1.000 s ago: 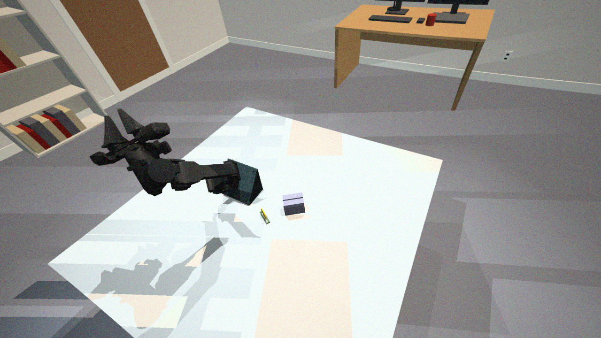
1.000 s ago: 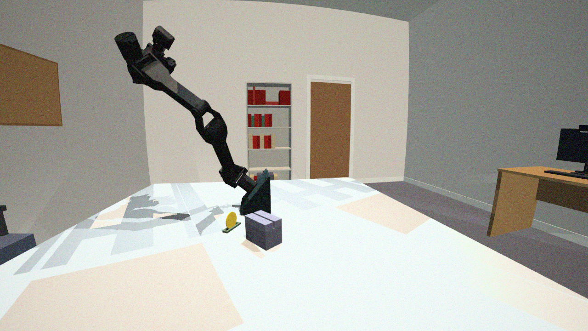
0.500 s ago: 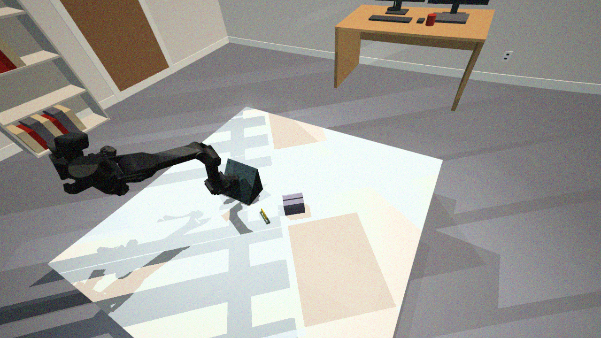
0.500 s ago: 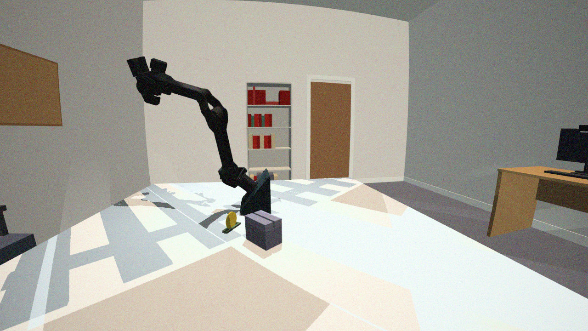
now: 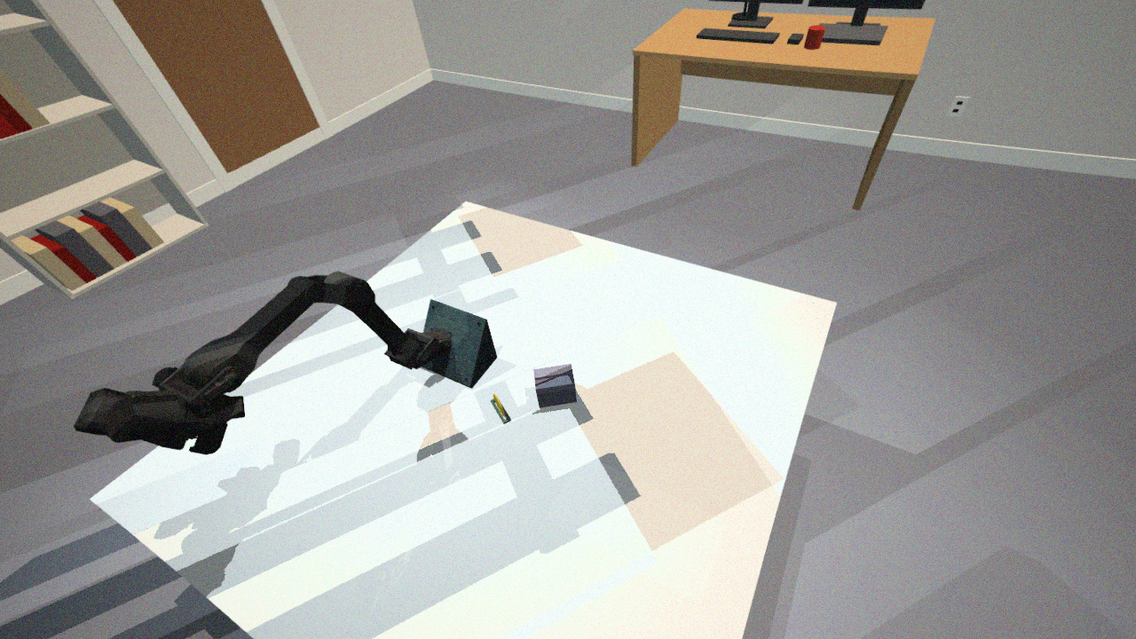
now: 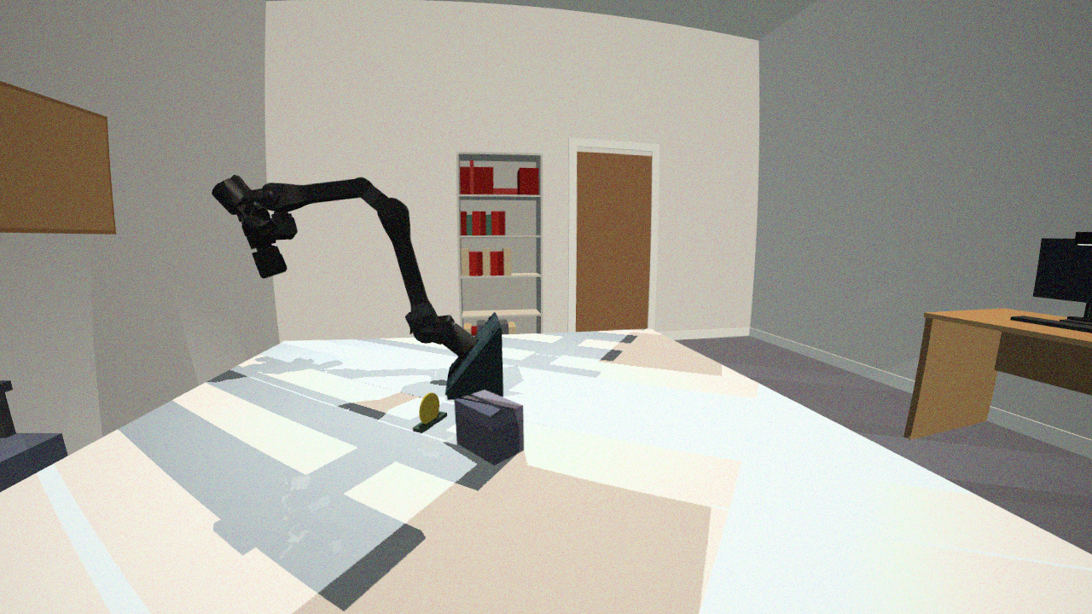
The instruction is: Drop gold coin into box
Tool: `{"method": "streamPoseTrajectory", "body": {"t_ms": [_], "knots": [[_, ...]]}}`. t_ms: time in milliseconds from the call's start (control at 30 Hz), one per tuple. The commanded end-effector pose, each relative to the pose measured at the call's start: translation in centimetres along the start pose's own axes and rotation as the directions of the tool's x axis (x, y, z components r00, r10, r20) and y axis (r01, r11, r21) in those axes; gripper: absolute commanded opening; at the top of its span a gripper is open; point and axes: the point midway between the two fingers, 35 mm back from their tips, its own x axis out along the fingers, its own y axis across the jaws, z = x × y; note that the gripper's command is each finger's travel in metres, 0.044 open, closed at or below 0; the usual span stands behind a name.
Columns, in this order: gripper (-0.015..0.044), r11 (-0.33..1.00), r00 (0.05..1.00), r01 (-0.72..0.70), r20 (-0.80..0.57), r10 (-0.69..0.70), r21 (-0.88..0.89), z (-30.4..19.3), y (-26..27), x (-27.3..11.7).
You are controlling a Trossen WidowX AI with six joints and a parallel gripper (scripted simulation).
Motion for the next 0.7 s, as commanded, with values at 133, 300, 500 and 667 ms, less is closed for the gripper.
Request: {"method": "streamPoseTrajectory", "body": {"t_ms": [133, 300, 500, 667], "knots": [[0.0161, 0.899, 0.923, 0.211, -0.225, -0.313, -0.382, -7.4, -11.1, -1.5], [0.0161, 0.762, 0.803, 0.197, -0.344, -0.486, -0.617, -11.2, -17.3, -5.6], [0.0161, 0.566, 0.654, 0.077, -0.387, -0.650, -0.821, -13.2, -24.0, -11.7], [0.0161, 0.355, 0.504, -0.140, -0.375, -0.778, -0.925, -12.9, -29.6, -18.8]]}}
